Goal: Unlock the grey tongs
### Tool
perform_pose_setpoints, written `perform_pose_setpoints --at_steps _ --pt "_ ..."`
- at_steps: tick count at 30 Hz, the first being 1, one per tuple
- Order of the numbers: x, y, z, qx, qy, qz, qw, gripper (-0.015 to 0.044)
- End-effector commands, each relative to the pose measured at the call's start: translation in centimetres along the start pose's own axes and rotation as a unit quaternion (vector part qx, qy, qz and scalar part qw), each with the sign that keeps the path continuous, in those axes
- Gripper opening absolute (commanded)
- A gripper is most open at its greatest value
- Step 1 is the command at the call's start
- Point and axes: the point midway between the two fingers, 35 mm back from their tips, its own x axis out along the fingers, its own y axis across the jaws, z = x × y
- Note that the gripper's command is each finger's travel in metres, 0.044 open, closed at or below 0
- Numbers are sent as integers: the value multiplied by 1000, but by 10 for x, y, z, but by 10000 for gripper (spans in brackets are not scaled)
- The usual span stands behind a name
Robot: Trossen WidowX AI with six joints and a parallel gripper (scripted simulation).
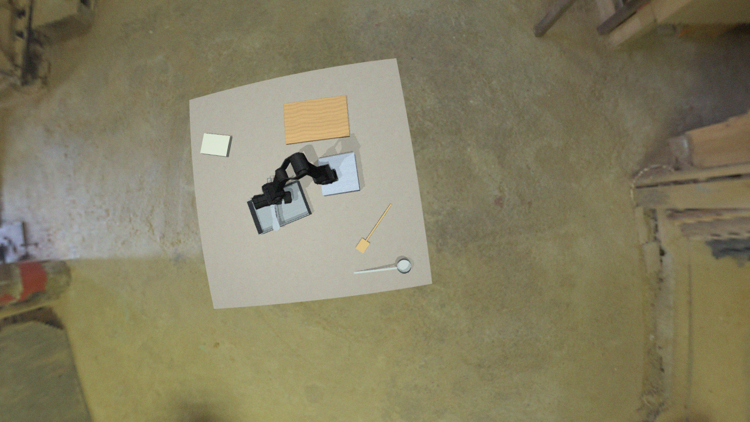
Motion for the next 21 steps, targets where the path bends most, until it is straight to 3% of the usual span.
perform_pose_setpoints --at_steps 1,7,21 --pt "-6 5 0 0 0 1 1000 -148" --pt "-63 39 0 -2 1 -3 1000 -150" --pt "-66 40 0 -2 1 -3 1000 -150"
